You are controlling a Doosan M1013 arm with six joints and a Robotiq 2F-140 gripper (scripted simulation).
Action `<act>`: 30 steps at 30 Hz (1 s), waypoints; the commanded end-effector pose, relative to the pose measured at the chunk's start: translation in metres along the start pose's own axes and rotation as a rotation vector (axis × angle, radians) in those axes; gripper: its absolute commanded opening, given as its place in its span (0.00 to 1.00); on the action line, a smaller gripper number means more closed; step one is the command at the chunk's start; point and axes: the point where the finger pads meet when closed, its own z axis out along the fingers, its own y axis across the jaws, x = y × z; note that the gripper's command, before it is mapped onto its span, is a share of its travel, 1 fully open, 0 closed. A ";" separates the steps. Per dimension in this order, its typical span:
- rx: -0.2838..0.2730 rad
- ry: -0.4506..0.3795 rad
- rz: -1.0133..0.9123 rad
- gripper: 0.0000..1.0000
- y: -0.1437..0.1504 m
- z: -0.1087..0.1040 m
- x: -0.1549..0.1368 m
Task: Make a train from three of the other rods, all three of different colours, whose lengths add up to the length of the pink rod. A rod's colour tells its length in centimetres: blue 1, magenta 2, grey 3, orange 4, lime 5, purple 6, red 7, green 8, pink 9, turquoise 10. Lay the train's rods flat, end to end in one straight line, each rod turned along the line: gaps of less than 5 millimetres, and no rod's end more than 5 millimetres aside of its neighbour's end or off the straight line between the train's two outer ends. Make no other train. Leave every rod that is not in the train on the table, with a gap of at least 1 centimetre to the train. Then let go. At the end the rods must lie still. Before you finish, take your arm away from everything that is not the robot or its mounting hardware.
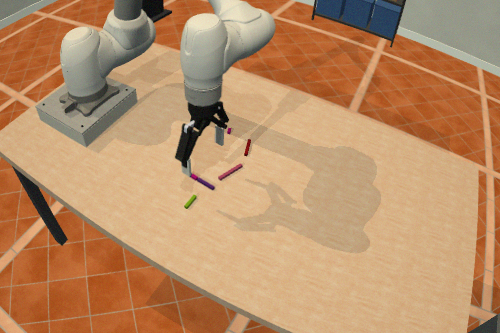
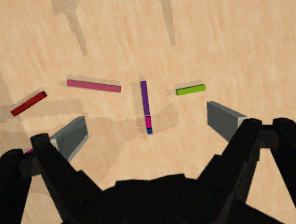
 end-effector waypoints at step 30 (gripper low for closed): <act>0.001 0.006 -0.003 1.00 0.001 -0.074 0.003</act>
